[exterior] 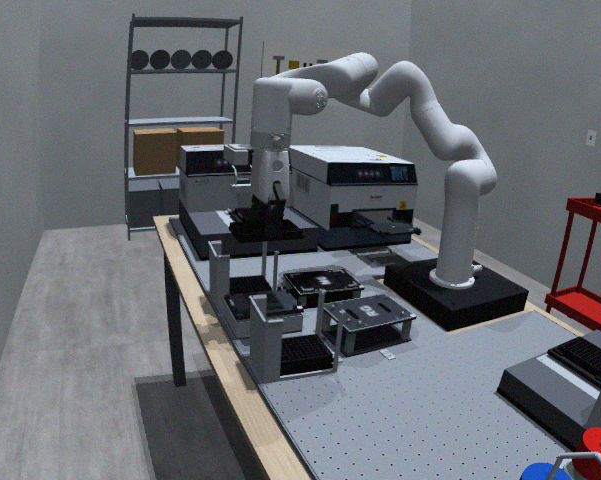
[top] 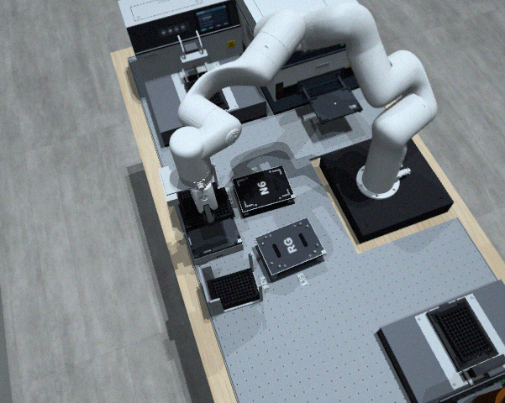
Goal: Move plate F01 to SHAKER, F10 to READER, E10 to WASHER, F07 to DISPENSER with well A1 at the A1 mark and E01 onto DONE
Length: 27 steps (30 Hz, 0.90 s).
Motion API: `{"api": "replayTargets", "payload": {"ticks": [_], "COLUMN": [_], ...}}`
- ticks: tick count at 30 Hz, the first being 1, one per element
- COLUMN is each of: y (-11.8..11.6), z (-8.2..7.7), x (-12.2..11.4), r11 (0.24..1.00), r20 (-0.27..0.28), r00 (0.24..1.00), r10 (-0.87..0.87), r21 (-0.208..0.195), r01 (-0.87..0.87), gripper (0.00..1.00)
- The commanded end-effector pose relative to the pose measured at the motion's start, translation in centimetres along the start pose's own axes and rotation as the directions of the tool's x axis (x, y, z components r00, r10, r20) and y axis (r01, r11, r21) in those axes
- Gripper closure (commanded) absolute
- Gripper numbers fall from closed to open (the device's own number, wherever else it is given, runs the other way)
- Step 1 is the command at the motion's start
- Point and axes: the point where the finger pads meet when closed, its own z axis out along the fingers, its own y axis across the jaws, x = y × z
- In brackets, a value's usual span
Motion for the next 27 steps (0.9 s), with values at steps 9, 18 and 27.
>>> {"api": "replayTargets", "payload": {"ticks": [9, 18, 27], "y": [0.9, 2.7, 3.9], "z": [-0.2, -0.2, -0.2], "x": [-1.2, -3.7, -5.4], "r11": [1.000, 1.000, 1.000], "r20": [-0.004, -0.004, -0.004], "r00": [1.000, 1.000, 1.000], "r10": [-0.003, -0.003, -0.005], "r21": [0.000, 0.000, 0.000], "r01": [0.003, 0.003, 0.005], "gripper": [1.00, 1.00, 1.00]}}
